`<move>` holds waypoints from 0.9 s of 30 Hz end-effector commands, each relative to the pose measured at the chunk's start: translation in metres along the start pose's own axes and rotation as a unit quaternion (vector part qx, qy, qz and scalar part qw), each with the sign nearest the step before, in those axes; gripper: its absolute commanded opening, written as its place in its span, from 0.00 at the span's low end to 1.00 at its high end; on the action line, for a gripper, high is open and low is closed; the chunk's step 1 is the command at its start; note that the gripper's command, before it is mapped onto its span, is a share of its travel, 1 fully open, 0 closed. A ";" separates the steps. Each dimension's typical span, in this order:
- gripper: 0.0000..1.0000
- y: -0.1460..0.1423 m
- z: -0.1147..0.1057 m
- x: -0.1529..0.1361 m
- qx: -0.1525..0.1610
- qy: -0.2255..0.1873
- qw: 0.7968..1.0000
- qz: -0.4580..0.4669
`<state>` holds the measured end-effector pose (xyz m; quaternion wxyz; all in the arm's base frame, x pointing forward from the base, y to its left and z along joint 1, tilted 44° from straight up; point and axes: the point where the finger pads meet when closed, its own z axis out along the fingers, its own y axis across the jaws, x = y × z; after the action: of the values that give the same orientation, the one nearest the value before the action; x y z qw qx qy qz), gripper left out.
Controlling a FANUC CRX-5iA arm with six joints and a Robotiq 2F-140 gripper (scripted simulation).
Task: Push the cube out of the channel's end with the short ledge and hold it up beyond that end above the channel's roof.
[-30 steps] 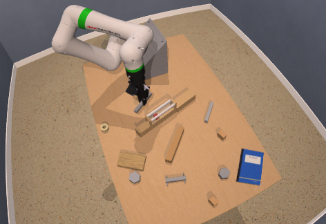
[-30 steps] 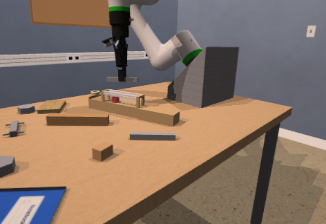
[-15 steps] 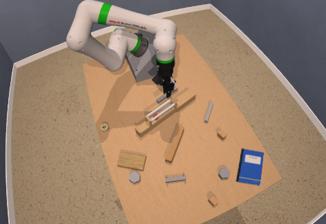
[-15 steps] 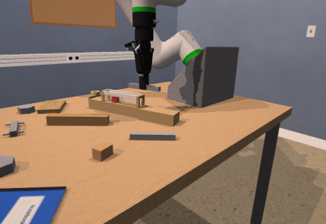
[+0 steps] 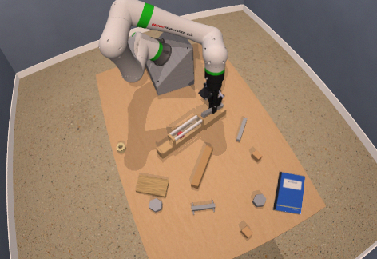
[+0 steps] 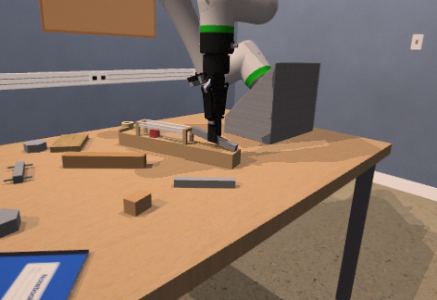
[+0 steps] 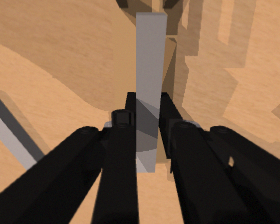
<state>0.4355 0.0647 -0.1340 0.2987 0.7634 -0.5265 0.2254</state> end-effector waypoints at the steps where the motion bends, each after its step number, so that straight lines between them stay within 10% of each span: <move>1: 0.10 -0.002 0.006 -0.001 0.001 0.000 1.000 0.000; 27: 0.10 -0.002 0.015 -0.001 0.001 0.000 1.000 0.000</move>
<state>0.4370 0.0545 -0.1458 0.2986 0.7633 -0.5264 0.2259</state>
